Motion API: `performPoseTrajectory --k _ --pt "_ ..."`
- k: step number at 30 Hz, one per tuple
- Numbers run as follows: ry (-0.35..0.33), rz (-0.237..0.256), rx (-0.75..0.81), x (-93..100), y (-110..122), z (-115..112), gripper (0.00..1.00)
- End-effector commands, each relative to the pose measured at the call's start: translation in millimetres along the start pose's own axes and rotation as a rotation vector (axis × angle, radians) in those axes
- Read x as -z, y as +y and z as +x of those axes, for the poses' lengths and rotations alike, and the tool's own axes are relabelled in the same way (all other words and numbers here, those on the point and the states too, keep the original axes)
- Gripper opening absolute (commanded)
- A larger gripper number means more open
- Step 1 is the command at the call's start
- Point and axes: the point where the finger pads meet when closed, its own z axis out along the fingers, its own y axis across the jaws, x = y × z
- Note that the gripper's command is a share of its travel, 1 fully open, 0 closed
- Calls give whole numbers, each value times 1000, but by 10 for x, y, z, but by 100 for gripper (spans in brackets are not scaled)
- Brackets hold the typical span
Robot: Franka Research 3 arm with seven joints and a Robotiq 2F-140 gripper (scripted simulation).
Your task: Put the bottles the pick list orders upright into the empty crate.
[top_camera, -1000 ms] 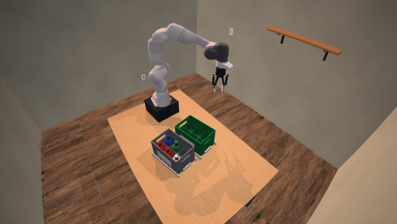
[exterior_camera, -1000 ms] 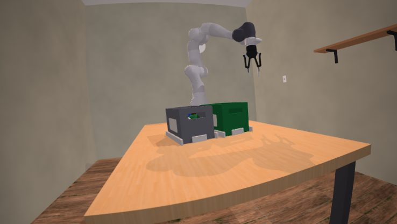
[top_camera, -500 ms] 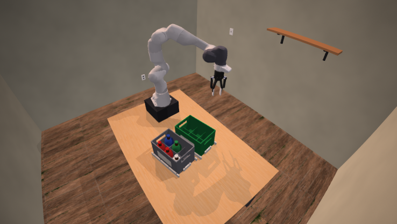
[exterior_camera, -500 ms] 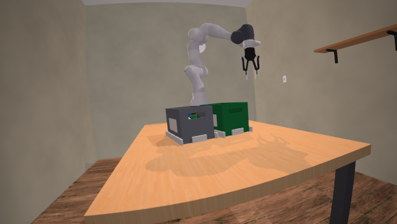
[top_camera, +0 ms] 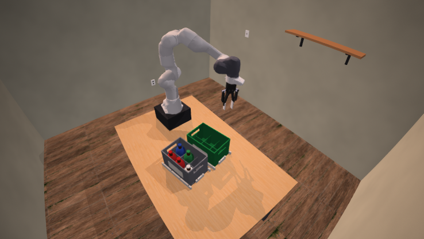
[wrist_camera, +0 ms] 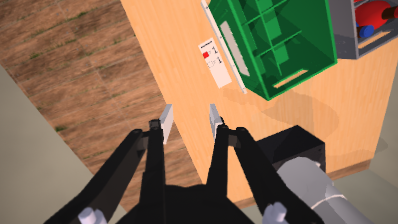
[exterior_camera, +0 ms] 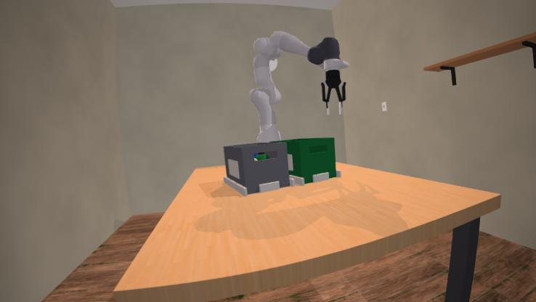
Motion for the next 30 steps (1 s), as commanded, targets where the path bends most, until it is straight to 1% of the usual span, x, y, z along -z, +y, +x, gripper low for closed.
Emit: performPoseTrajectory --k 1,11,13,22,30 --pt "5 14 156 -101 75 130 38" --pt "4 9 259 -423 366 377 38" --pt "4 9 259 -423 366 377 38" --pt "7 20 366 -713 628 600 38" --pt "11 31 428 -715 630 602 38"
